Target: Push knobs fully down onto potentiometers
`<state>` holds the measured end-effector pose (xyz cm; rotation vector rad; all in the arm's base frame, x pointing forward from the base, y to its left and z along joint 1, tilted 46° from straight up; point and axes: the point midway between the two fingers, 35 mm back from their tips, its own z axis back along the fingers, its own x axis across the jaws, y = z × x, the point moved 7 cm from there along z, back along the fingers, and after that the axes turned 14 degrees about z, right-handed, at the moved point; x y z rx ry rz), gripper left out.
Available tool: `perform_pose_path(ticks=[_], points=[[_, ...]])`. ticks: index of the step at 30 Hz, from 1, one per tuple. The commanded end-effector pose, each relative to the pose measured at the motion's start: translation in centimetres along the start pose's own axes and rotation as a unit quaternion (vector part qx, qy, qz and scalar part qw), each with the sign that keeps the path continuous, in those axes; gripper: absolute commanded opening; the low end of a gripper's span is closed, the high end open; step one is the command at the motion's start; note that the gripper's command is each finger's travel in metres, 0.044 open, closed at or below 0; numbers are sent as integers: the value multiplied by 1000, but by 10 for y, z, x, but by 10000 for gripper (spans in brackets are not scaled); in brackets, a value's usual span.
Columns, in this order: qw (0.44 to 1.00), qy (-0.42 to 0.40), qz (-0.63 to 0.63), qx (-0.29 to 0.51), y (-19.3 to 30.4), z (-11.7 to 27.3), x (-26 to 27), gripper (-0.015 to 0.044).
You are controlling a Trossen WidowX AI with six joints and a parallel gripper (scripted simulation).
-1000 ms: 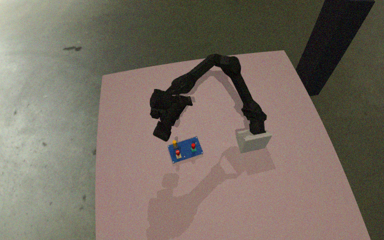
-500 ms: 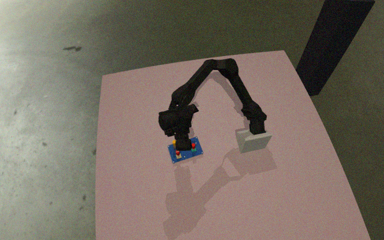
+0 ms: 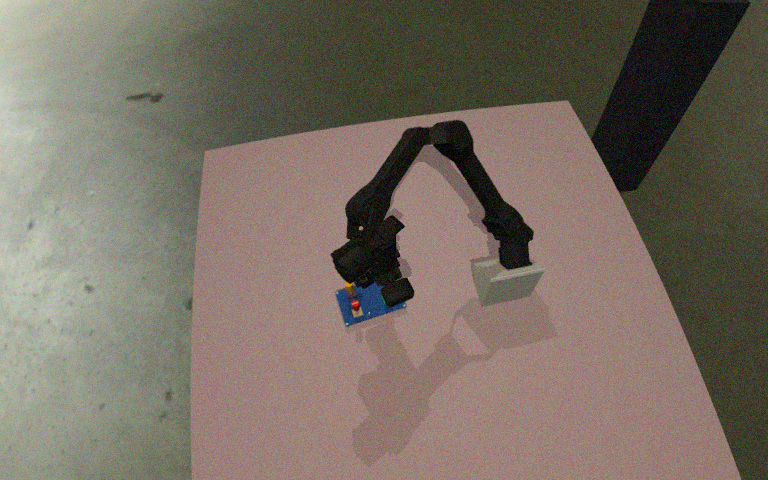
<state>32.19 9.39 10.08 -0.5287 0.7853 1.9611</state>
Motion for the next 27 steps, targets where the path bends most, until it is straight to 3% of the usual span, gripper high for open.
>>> perform_pose_path(ticks=[1,27], points=[[1000,-2,7,7,2,-12,1,0],[1000,-2,7,7,3,-43,1,0]])
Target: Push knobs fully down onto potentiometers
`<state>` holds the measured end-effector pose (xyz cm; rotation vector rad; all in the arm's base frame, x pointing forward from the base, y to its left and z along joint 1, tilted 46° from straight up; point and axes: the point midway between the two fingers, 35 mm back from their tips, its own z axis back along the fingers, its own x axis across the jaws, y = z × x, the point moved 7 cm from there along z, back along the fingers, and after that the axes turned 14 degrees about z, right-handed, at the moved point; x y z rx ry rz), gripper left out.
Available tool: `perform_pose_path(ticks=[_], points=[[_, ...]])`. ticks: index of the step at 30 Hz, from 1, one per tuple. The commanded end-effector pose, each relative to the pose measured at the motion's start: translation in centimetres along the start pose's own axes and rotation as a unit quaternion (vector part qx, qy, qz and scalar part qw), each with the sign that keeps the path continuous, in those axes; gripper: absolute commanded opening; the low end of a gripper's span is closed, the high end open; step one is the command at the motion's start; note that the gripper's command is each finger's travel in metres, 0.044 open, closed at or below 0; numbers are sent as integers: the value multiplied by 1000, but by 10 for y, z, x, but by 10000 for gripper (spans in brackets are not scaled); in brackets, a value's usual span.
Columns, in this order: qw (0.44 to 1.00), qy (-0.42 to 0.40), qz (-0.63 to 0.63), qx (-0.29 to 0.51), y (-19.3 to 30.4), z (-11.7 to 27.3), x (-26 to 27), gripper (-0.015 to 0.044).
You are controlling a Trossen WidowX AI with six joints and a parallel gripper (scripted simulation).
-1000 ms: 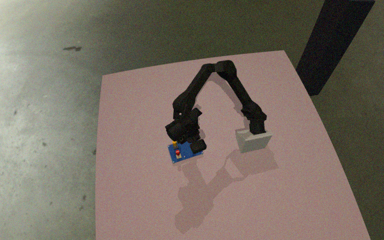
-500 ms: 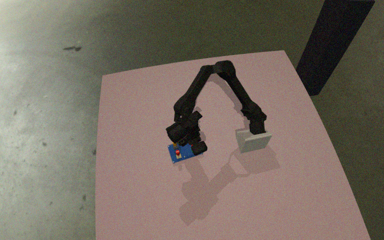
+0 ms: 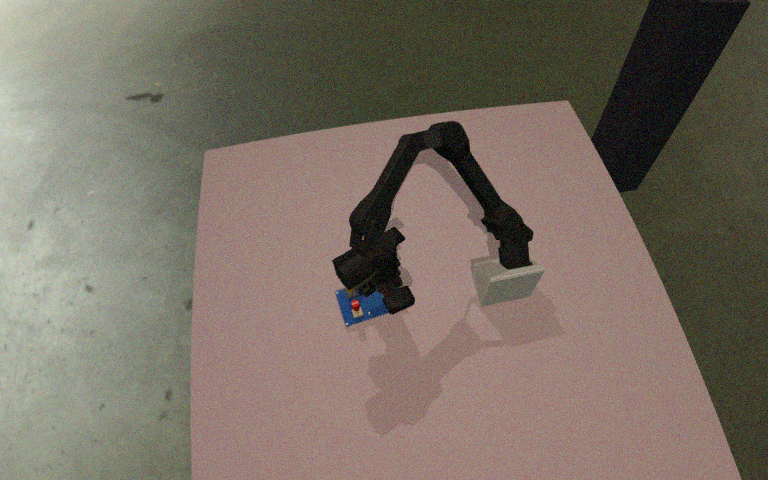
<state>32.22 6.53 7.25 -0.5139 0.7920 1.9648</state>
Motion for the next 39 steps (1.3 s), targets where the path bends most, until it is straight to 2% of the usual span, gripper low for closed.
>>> perform_pose_path(ticks=[1,39], points=[[1000,2,3,3,1,-3,0,0],[1000,2,3,3,1,-8,0,0]])
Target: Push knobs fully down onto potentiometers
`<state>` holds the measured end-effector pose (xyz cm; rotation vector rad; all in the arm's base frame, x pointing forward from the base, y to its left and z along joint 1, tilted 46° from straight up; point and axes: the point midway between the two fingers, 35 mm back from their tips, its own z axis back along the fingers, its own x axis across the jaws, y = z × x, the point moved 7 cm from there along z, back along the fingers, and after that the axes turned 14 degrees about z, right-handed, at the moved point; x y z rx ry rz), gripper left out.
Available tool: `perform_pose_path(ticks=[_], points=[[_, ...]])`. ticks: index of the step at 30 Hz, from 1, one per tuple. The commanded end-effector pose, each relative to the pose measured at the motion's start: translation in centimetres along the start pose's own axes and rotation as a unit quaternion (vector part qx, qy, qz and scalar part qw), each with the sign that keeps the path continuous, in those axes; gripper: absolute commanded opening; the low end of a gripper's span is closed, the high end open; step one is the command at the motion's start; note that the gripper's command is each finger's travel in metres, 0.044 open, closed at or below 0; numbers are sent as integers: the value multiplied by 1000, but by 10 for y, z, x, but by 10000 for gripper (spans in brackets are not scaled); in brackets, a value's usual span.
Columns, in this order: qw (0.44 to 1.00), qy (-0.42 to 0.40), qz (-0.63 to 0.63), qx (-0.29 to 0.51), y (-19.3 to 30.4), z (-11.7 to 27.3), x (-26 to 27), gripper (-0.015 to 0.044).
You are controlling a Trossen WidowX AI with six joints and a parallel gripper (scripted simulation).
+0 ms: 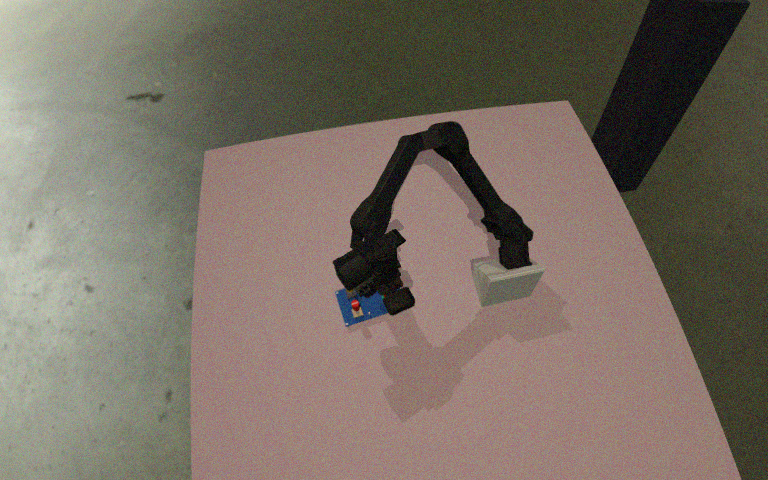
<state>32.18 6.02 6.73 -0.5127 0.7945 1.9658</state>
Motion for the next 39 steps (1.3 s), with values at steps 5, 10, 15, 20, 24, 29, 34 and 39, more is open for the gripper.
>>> perform_pose_path(ticks=[5,10,15,20,24,29,34,39], points=[[1000,2,2,2,1,0,0,0],[1000,2,2,2,1,0,0,0],[1000,2,2,2,1,-2,0,0],[1000,2,2,2,1,-4,0,0],[1000,2,2,2,1,-4,0,0],[1000,2,2,2,1,-5,0,0],[1000,2,2,2,1,-8,0,0],[1000,2,2,2,1,-8,0,0]])
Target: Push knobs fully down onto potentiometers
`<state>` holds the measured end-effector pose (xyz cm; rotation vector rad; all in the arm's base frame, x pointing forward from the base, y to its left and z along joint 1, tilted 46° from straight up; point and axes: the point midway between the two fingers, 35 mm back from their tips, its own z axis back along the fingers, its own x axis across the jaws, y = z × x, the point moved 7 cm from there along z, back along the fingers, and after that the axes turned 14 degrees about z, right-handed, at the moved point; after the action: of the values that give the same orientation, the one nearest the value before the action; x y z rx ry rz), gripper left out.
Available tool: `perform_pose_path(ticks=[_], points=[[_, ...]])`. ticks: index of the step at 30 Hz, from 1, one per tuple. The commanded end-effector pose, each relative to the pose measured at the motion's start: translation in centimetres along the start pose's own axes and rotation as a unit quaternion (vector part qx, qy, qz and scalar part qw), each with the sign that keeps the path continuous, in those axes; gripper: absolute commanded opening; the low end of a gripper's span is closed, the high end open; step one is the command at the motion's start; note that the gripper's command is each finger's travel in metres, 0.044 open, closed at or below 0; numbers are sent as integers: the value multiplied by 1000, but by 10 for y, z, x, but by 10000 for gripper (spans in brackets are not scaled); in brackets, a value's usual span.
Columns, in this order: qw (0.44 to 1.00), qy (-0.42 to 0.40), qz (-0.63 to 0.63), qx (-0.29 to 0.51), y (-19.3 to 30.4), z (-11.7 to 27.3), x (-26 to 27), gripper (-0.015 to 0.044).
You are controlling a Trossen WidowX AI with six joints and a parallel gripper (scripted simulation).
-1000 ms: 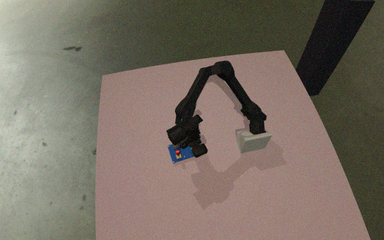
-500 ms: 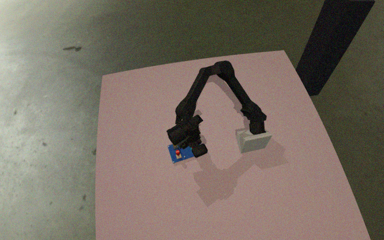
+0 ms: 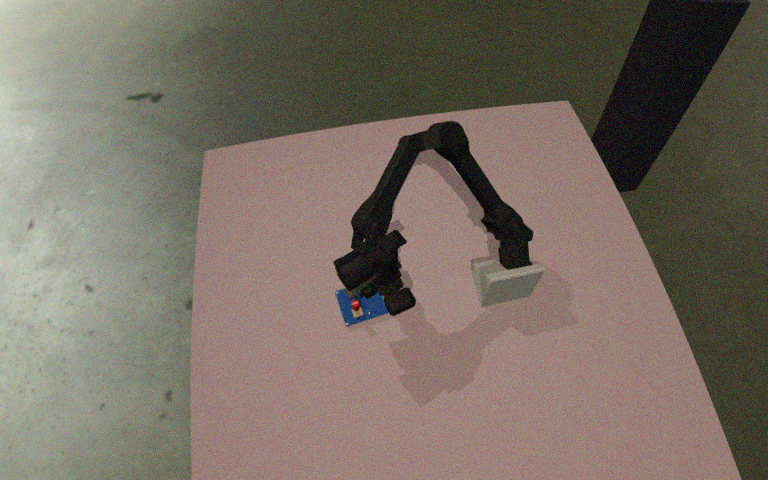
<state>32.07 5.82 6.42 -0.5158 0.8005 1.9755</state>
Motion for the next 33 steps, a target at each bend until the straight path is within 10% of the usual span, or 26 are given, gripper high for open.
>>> perform_pose_path(ticks=[1,33], points=[[1000,-1,-3,3,0,-5,-2,0],[1000,-1,-3,3,0,-12,-2,0]])
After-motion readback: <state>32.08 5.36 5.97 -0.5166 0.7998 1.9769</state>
